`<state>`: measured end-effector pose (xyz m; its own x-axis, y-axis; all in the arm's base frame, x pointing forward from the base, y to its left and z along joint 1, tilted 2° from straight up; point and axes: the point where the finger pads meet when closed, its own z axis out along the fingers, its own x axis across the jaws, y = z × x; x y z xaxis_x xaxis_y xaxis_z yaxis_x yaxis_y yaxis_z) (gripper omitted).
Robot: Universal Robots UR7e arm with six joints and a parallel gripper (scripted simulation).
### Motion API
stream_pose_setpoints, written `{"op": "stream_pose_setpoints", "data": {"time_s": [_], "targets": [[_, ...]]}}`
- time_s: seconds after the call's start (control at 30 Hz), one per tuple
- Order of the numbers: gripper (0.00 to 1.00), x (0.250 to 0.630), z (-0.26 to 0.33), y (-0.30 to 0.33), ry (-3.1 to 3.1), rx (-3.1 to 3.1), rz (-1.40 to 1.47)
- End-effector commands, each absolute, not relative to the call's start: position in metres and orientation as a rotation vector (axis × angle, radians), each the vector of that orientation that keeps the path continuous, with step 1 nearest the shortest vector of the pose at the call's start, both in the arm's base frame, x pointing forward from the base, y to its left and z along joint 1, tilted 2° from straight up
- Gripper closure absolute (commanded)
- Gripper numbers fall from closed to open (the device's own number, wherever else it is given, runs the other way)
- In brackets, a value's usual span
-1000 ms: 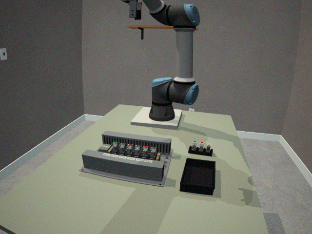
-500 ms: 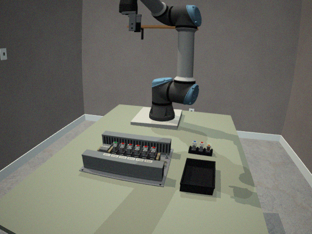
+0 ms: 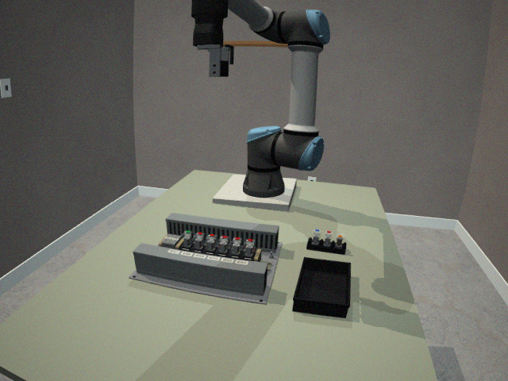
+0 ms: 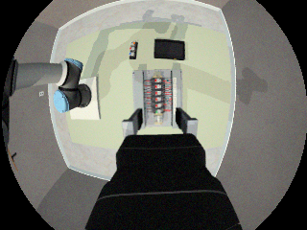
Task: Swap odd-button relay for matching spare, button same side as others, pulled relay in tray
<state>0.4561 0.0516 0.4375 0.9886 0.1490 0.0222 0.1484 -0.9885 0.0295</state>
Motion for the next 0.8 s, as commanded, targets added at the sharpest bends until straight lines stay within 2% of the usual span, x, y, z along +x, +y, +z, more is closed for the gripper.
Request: {"op": "stream_pose_setpoints", "data": {"time_s": [0.0,0.1,0.5,0.67,0.77], "targets": [[0.0,0.457,0.414,0.051,0.232,3.105,0.04],[0.0,0.458,0.379,0.05,0.232,3.104,0.042],[0.0,0.458,0.379,0.05,0.232,3.104,0.042],[0.0,0.46,0.32,0.048,0.232,3.104,0.042],[0.0,0.46,0.32,0.048,0.232,3.104,0.042]]}}
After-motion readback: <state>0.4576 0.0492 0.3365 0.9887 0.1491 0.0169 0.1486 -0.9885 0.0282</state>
